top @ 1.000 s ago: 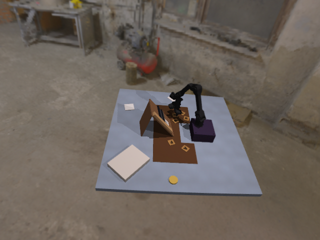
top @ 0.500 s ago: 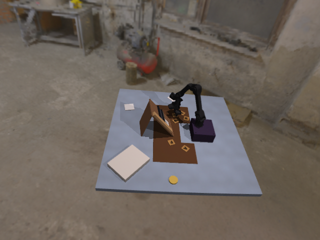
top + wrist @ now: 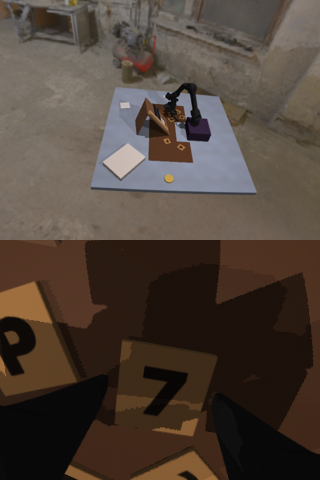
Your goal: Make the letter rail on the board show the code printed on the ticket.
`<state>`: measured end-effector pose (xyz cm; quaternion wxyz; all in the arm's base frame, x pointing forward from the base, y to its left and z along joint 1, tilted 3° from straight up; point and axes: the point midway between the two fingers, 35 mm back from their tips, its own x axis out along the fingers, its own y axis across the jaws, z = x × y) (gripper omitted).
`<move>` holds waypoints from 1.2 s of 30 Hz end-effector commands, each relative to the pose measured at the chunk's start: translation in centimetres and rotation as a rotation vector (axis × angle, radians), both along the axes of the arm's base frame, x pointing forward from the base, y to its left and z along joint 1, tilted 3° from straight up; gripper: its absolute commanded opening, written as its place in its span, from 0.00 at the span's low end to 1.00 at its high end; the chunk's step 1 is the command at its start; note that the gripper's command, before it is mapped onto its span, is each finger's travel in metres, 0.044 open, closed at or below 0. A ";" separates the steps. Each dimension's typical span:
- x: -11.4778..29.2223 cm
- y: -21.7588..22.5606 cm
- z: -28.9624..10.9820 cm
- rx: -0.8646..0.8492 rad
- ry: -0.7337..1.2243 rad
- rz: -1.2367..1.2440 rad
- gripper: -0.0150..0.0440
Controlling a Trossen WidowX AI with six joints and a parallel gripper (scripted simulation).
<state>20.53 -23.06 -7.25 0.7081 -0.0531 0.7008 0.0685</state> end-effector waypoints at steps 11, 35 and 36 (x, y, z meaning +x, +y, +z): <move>-0.1 0.0 -0.1 -0.003 0.004 -0.006 0.72; 0.0 0.2 0.8 -0.003 0.004 -0.006 0.25; 0.0 0.2 0.9 -0.003 0.004 -0.006 0.25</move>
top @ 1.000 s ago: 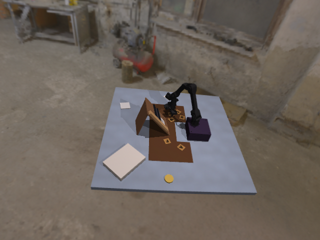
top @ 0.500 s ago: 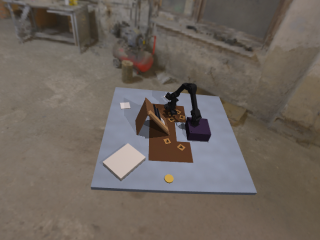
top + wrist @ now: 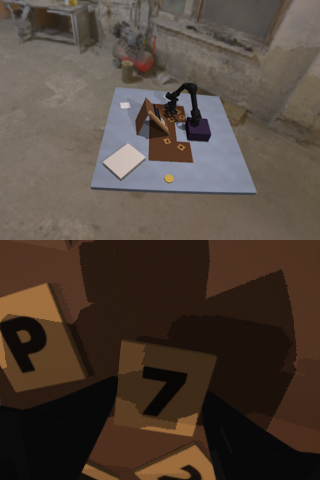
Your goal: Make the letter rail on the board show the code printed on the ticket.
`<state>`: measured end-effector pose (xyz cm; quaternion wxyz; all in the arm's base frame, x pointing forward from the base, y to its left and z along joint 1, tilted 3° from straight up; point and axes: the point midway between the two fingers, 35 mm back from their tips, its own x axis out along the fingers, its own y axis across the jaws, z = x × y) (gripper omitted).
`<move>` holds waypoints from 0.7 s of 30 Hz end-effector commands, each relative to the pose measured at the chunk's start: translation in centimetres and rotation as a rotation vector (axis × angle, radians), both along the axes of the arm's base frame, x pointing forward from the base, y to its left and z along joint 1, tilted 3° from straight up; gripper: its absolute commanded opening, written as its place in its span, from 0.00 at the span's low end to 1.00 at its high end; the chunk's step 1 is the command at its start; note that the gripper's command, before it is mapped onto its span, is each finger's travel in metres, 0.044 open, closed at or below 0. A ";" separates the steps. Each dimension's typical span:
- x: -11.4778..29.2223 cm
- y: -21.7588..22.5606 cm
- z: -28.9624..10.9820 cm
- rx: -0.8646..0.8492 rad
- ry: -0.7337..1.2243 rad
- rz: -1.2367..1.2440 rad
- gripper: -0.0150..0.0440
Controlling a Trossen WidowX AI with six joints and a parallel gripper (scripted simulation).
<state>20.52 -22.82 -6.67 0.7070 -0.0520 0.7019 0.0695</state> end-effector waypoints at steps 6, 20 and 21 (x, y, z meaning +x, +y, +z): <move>0.0 0.0 0.5 -0.005 0.000 -0.006 0.25; 0.0 0.1 1.0 -0.005 0.000 -0.006 0.25; 0.0 0.1 1.1 -0.005 0.000 -0.006 0.25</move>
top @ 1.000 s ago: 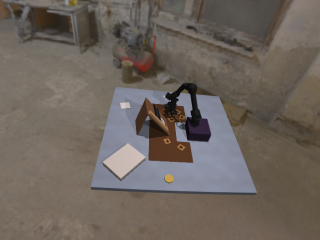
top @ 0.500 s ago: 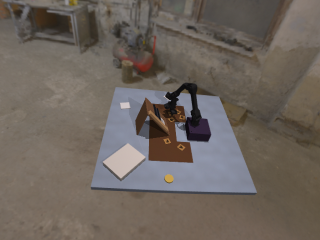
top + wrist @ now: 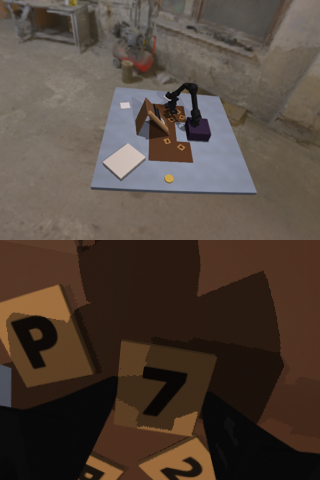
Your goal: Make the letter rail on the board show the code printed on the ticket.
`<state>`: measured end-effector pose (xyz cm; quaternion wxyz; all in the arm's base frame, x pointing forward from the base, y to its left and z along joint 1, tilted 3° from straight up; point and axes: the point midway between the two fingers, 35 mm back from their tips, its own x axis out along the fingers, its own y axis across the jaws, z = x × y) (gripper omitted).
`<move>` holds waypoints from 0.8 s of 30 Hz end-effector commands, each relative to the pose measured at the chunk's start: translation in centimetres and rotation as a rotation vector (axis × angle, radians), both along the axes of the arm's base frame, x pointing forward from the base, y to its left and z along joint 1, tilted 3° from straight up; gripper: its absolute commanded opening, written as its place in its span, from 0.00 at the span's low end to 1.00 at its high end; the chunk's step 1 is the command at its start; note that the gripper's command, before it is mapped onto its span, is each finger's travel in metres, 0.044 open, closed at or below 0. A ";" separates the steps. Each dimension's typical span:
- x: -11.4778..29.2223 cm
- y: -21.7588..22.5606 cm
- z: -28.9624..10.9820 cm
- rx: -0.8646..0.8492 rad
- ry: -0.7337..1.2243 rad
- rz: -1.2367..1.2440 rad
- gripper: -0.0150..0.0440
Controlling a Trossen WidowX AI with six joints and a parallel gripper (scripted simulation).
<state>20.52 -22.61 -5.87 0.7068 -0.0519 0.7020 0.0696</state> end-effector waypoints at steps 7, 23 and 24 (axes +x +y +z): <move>0.0 0.0 0.5 -0.006 0.000 -0.006 0.25; -0.1 0.1 1.1 -0.005 0.000 -0.006 0.25; -0.1 0.1 1.1 -0.005 0.000 -0.006 0.25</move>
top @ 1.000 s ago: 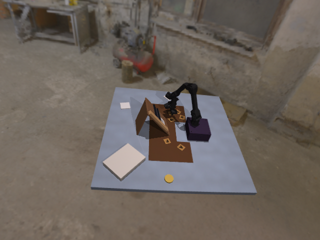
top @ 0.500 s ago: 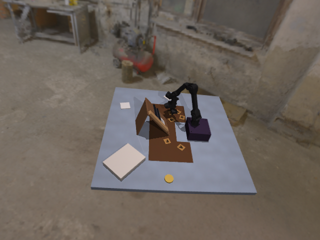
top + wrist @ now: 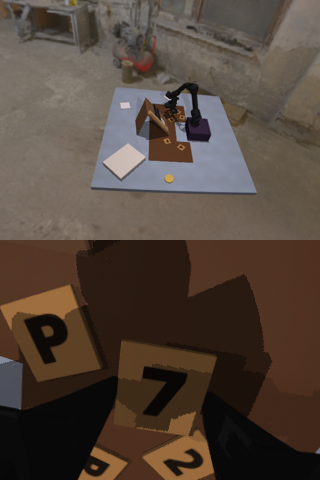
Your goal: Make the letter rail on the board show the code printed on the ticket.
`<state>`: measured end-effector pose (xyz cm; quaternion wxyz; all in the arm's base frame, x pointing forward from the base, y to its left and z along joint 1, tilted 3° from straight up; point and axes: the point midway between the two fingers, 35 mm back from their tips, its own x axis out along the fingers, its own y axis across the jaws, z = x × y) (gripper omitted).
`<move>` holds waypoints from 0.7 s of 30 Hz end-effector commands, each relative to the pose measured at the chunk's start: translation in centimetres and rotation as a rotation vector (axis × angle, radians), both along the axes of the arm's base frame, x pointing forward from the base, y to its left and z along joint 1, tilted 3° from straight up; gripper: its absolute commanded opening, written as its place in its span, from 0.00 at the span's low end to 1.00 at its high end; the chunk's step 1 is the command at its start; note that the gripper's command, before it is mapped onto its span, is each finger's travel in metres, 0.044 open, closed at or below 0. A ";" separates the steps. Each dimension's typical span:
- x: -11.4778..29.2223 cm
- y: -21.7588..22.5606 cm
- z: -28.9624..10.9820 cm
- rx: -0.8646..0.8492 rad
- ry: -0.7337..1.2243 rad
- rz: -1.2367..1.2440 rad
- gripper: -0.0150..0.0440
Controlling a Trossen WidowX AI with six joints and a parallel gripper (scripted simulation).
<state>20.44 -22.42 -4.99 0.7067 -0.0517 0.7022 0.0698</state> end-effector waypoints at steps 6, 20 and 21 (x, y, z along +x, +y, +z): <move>0.0 0.0 0.5 -0.006 -0.001 -0.006 0.25; 3.3 -0.6 1.6 -0.004 -0.151 -0.040 0.25; 4.0 -0.8 1.9 -0.004 -0.184 -0.048 0.25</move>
